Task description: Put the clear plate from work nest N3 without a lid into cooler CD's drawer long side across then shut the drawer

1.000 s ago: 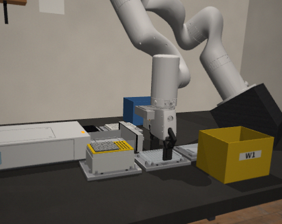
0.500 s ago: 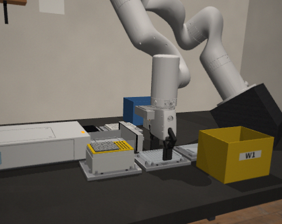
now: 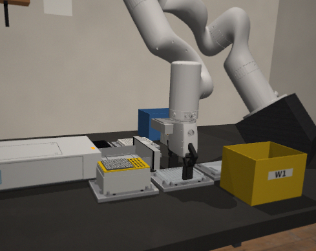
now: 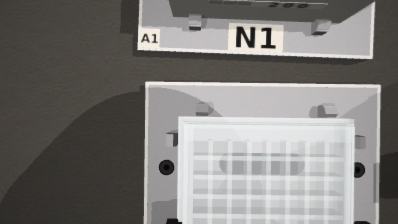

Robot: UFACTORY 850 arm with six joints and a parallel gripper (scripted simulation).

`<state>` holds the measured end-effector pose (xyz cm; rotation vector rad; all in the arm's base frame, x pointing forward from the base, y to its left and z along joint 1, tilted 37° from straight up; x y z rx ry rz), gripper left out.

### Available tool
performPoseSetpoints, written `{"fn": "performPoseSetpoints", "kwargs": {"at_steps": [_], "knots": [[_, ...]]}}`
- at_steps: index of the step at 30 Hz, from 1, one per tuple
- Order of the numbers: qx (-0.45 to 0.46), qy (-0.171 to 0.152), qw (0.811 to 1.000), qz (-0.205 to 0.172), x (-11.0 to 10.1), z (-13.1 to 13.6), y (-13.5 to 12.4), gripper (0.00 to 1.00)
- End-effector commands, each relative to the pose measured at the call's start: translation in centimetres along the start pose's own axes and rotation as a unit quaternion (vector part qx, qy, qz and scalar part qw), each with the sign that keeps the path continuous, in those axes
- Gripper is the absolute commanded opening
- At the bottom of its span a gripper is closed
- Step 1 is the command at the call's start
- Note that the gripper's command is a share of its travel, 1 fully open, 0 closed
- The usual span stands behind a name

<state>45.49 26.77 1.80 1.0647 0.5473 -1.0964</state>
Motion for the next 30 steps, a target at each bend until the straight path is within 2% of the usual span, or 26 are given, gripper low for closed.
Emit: {"fn": "performPoseSetpoints", "kwargs": {"at_steps": [1, 30], "knots": [[0.0, 0.0, 1.0, 0.0, -0.1, 0.0, 0.0, 0.0], [0.0, 0.0, 1.0, 0.0, -1.4, 0.0, 0.0, 0.0]]}}
Point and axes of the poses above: the point where the finger pads meet when closed, its own x axis out along the fingers, its own z axis across the jaws, y = z × x, the point moved 9 cm from there along -x, back along the fingers, and after that the axes turned 12 degrees about x, right-handed, at the moved point
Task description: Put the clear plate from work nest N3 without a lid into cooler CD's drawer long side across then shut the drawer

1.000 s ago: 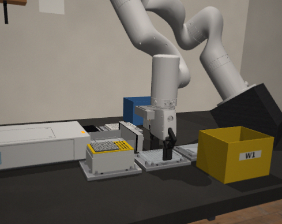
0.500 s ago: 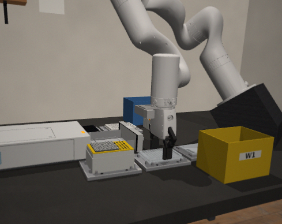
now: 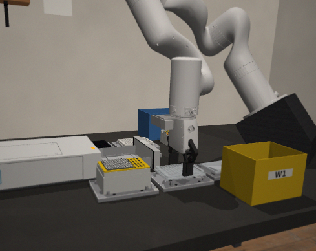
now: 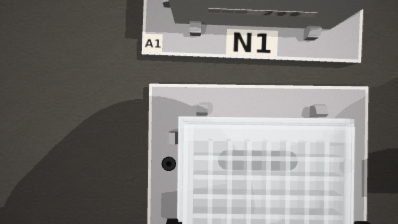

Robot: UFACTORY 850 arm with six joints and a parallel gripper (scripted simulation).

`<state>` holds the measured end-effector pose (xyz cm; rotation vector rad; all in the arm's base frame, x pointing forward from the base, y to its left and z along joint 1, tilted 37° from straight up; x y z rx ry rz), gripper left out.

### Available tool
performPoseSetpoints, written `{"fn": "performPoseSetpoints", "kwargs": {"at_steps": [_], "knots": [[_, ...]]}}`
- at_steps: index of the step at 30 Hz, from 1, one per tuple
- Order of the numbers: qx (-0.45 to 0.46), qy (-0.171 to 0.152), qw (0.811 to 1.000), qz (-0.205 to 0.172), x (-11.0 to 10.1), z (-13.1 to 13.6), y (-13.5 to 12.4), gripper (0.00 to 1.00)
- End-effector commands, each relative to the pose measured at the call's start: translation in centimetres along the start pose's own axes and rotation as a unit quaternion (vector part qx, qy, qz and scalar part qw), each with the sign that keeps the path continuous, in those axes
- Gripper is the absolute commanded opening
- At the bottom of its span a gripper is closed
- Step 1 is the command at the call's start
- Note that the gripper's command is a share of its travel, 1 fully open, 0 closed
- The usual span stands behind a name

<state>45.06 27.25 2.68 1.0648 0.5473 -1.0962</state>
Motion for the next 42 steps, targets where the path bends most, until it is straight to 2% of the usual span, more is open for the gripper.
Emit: {"fn": "performPoseSetpoints", "kwargs": {"at_steps": [1, 23, 42], "knots": [[0.0, 0.0, 1.0, 0.0, -0.4, 0.0, 0.0, 0.0], [0.0, 0.0, 1.0, 0.0, -1.3, 0.0, 0.0, 0.0], [0.0, 0.0, 1.0, 0.0, -4.1, 0.0, 0.0, 0.0]]}}
Point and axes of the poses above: the point where the finger pads meet when closed, its own x axis out along the fingers, its own z axis across the jaws, y = z × x, the point moved 9 cm from there along -x, back along the fingers, and after that the axes turned 12 degrees about x, right-handed, at the moved point
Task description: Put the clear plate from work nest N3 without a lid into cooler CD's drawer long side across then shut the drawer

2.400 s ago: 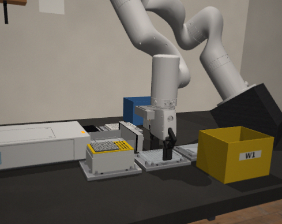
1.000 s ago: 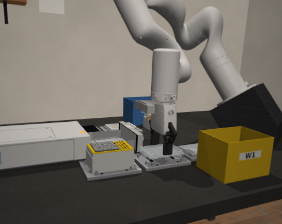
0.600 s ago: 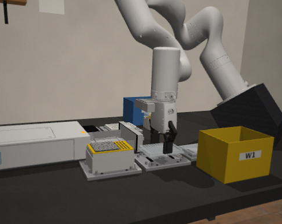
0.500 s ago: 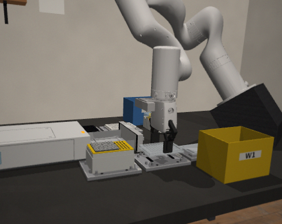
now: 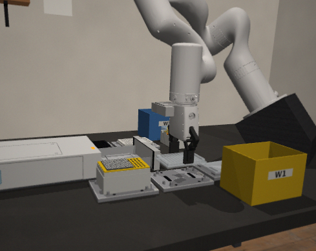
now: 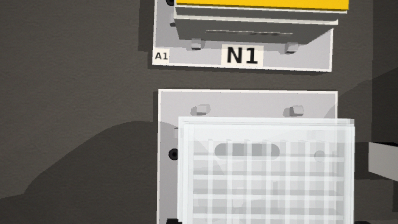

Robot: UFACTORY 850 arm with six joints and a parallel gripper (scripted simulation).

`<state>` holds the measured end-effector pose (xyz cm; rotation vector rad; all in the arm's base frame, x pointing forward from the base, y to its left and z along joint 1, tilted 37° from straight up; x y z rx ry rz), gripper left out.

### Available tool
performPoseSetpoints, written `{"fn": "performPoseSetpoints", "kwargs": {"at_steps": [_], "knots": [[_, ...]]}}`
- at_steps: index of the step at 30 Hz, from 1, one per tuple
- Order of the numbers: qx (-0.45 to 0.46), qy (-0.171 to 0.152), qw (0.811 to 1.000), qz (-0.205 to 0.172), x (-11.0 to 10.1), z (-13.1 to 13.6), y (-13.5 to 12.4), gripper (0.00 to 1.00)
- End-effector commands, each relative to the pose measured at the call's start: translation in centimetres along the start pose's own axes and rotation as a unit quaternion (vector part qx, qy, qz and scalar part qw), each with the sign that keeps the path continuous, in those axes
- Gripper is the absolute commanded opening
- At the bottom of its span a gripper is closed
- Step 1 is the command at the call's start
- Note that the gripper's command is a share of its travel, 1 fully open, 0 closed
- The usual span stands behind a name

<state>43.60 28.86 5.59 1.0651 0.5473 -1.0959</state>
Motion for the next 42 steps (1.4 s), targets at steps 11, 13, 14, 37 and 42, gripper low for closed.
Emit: {"fn": "performPoseSetpoints", "kwargs": {"at_steps": [11, 13, 14, 37, 42], "knots": [[0.0, 0.0, 1.0, 0.0, -2.3, 0.0, 0.0, 0.0], [0.0, 0.0, 1.0, 0.0, -2.7, 0.0, 0.0, 0.0], [0.0, 0.0, 1.0, 0.0, -2.7, 0.0, 0.0, 0.0], [0.0, 0.0, 1.0, 0.0, -6.0, 0.0, 0.0, 0.0], [0.0, 0.0, 1.0, 0.0, -6.8, 0.0, 0.0, 0.0]]}}
Point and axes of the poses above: the point where the finger pads meet when closed, its own x axis out along the fingers, its own z axis across the jaws, y = z × x, the point moved 9 cm from there along -x, back along the fingers, and after that the axes turned 12 degrees about x, right-handed, at the moved point
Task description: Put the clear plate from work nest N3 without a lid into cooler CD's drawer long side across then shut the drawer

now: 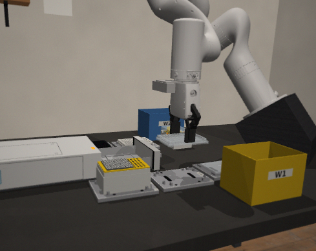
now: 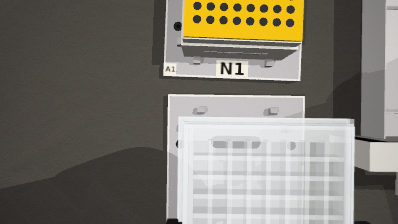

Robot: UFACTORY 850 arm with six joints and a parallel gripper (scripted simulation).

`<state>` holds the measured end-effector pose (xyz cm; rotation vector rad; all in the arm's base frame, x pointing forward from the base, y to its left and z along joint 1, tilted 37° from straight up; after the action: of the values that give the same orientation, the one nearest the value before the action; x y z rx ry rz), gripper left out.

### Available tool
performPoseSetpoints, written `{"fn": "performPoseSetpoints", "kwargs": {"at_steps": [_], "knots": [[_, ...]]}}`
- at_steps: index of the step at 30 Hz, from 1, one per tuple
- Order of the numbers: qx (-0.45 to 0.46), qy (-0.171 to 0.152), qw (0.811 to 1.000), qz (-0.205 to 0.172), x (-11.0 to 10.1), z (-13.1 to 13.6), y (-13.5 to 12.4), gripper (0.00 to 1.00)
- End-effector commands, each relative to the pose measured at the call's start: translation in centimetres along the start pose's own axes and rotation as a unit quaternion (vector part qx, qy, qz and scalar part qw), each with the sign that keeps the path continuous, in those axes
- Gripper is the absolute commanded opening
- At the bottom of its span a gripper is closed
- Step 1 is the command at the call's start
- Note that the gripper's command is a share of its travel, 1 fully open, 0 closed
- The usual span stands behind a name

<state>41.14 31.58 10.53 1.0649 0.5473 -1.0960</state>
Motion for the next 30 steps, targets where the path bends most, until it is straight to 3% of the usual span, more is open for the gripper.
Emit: {"fn": "performPoseSetpoints", "kwargs": {"at_steps": [1, 19, 30], "knots": [[0.0, 0.0, 1.0, 0.0, -0.9, 0.0, 0.0, 0.0], [0.0, 0.0, 1.0, 0.0, -2.0, 0.0, 0.0, 0.0], [-0.149, 0.0, 0.989, 0.0, -2.0, 1.7, 1.7, 0.0]]}}
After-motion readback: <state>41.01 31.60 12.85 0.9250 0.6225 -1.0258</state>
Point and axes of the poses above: the point where the finger pads meet when closed, its own x axis out along the fingers, its own z axis across the jaws, y = z × x, the point moved 9 cm from there along -x, back along the fingers, and after that the axes turned 12 degrees about x, right-handed, at the moved point
